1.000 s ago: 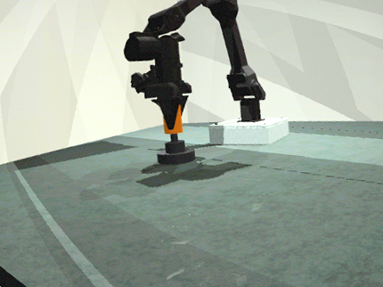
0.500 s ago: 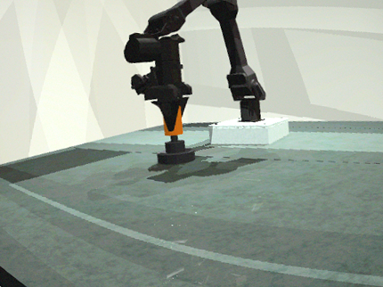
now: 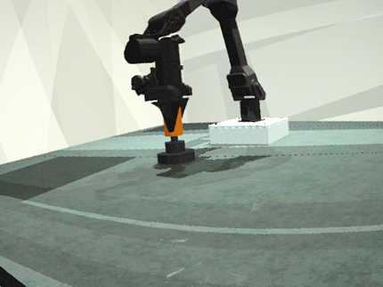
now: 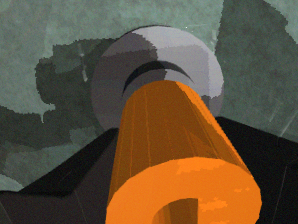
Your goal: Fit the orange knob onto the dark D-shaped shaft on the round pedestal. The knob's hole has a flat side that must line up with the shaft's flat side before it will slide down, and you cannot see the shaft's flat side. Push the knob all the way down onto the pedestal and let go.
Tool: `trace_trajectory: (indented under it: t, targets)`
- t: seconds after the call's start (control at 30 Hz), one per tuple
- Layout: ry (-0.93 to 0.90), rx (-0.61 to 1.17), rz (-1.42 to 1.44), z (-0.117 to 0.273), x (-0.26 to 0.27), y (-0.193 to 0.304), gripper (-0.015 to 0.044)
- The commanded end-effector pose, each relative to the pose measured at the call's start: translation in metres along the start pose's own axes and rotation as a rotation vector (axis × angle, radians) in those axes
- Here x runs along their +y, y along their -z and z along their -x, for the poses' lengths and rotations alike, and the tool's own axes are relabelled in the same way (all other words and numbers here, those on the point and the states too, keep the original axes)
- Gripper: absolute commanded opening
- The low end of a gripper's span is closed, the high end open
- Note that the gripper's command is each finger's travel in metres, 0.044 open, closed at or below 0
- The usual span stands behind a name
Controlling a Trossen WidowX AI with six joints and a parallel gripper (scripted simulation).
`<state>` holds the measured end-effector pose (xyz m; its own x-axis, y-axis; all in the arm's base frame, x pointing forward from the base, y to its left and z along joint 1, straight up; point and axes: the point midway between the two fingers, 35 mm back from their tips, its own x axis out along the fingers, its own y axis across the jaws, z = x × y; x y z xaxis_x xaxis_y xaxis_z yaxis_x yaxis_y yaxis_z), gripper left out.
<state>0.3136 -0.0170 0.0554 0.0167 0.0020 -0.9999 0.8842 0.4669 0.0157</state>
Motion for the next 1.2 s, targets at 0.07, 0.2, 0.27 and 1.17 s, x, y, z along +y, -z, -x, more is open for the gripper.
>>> trace_trajectory:
  t: [0.07, 0.2, 0.27, 1.17]
  targets:
    - [-0.001, -0.002, 0.040, -0.004, 0.000, 0.000, 0.0000]
    - [-0.001, -0.002, 0.017, -0.007, 0.000, 0.000, 0.0000]
    - [-0.001, -0.002, 0.003, -0.008, 0.000, 0.000, 0.0000]
    - [0.000, -0.001, -0.047, -0.013, 0.000, 0.000, 0.0236]
